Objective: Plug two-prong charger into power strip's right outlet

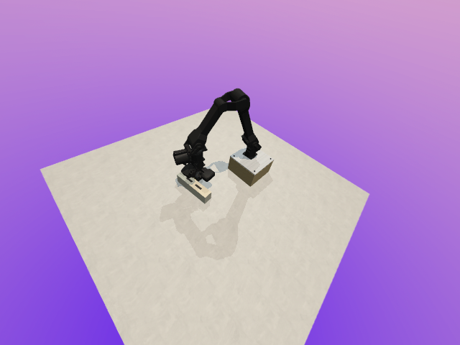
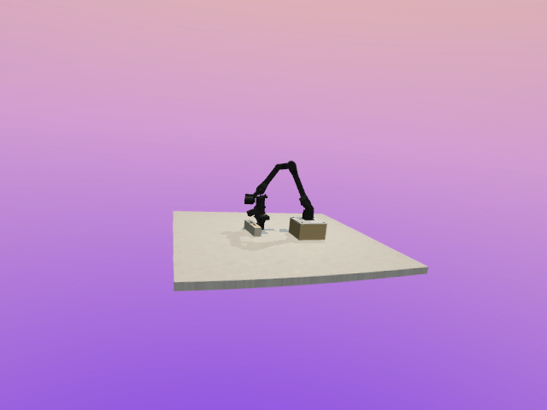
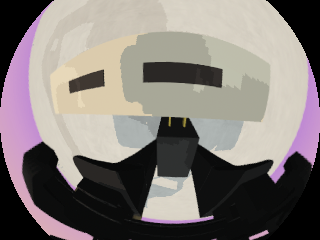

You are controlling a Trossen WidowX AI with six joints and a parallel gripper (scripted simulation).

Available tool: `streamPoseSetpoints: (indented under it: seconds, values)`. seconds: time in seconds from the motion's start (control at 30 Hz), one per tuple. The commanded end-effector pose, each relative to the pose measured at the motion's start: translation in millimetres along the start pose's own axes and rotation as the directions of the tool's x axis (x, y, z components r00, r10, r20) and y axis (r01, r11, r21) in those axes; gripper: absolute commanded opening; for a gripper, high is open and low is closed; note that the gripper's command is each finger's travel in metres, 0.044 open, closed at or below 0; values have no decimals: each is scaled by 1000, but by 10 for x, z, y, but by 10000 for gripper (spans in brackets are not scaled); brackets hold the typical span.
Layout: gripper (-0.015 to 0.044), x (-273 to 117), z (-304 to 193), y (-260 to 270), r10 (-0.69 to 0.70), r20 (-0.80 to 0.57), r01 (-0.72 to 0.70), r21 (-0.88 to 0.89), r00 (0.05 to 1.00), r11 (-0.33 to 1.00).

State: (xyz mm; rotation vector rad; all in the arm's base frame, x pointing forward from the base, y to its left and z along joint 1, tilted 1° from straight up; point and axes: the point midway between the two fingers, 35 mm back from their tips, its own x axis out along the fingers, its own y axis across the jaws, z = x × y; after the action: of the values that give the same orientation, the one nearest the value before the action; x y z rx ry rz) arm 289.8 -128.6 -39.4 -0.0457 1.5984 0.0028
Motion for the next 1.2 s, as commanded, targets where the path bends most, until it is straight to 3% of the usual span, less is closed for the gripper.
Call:
streamPoseSetpoints:
  seconds: [0.0, 1.17]
  values:
    - [0, 1, -5, -2, -3, -4, 3, 3, 1000, 1000]
    - [0, 1, 28, 0, -3, -4, 3, 3, 1000, 1000]
